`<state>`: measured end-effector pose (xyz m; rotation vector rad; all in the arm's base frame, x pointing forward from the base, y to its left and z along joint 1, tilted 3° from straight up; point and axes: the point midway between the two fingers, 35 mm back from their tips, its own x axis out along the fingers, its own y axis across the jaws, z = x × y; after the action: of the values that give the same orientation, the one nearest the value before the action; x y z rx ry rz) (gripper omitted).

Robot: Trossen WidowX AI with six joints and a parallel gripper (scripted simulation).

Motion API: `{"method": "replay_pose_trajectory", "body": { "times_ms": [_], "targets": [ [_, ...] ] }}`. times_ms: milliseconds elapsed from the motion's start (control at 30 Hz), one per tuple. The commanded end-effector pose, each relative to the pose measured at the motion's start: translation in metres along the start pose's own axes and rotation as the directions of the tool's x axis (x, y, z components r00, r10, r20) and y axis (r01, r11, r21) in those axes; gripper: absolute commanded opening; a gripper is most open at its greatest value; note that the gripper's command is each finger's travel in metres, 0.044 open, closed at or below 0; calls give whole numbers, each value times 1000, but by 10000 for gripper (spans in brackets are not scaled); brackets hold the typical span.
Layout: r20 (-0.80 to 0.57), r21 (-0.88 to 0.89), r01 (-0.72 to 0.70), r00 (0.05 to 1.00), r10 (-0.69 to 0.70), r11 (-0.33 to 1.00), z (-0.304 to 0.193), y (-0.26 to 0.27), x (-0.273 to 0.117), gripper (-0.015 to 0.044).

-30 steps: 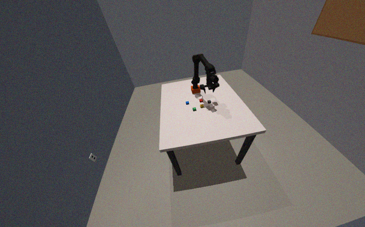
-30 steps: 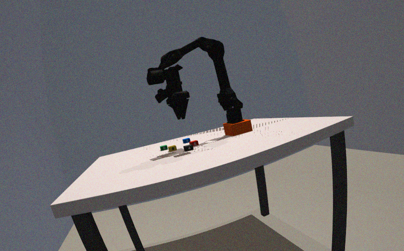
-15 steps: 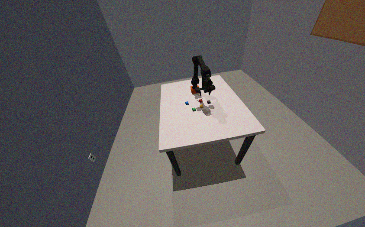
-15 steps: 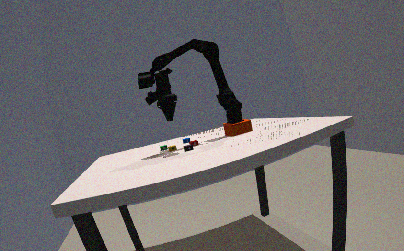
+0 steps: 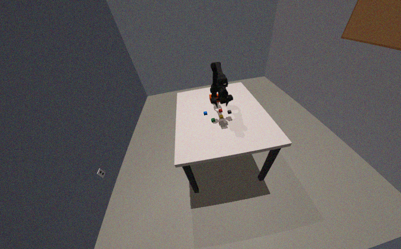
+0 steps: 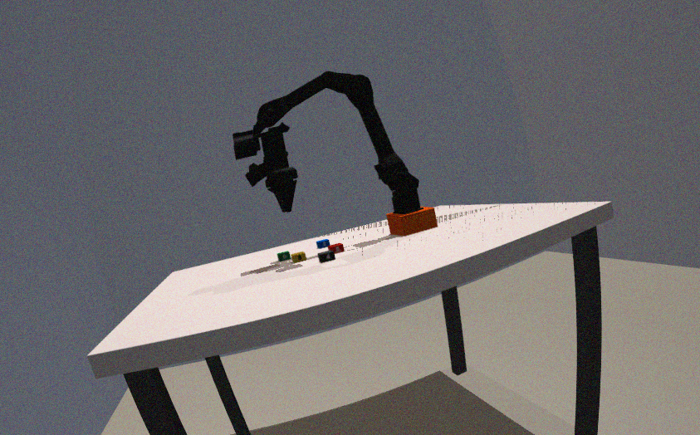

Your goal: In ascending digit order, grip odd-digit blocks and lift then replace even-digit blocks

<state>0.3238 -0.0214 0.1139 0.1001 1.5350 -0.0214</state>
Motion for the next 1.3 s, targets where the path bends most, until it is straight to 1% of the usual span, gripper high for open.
{"method": "replay_pose_trajectory", "body": {
  "times_ms": [0,233,300,433,500,1267],
  "targets": [
    [-8,-2,-1,1000,1,1000,0,-1,1,400],
    [-8,-2,-1,1000,1,1000,1,-3,1,400],
    [-7,-2,1,1000,-1,1000,10,-24,1,400],
    [-6,-2,6,1000,-6,1000,28,-91,1,400],
    [-6,-2,7,1000,-7,1000,30,-103,1,400],
    [-6,-2,7,1000,-7,1000,30,-103,3,400]
  ]
}}
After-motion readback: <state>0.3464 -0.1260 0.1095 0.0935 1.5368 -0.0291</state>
